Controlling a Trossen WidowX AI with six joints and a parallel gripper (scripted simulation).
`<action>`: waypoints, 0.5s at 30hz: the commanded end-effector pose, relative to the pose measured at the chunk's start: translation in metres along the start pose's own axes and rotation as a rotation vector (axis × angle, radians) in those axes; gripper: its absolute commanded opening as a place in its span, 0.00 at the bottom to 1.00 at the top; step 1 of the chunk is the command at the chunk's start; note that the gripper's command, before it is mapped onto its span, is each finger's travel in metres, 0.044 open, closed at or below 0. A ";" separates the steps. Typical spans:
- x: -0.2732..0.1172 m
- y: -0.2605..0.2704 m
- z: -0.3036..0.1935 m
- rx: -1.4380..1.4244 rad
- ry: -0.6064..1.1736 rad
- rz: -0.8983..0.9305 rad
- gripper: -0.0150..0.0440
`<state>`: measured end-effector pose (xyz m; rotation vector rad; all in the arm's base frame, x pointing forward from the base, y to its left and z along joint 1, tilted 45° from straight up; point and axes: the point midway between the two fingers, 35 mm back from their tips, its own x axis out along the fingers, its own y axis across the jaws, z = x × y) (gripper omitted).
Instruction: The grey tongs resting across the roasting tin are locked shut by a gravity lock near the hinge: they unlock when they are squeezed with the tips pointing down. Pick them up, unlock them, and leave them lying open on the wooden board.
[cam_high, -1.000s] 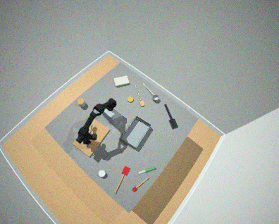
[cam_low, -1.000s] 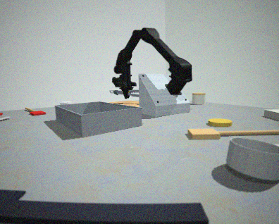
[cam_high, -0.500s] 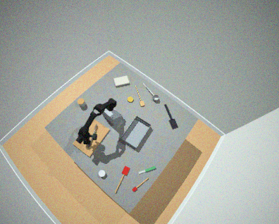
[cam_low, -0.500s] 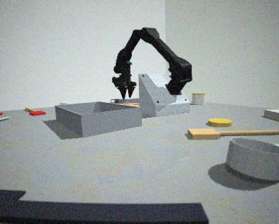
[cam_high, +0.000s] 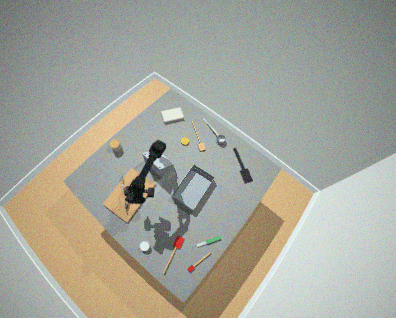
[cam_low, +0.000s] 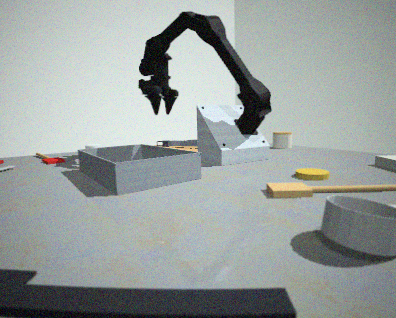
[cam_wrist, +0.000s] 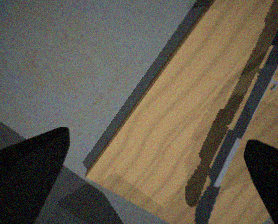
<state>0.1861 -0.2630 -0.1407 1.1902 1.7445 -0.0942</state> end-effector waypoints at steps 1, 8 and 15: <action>-0.007 0.019 -0.006 0.017 0.016 0.020 1.00; -0.024 0.017 -0.006 0.012 0.012 0.013 1.00; -0.056 0.013 -0.007 0.002 0.007 0.003 1.00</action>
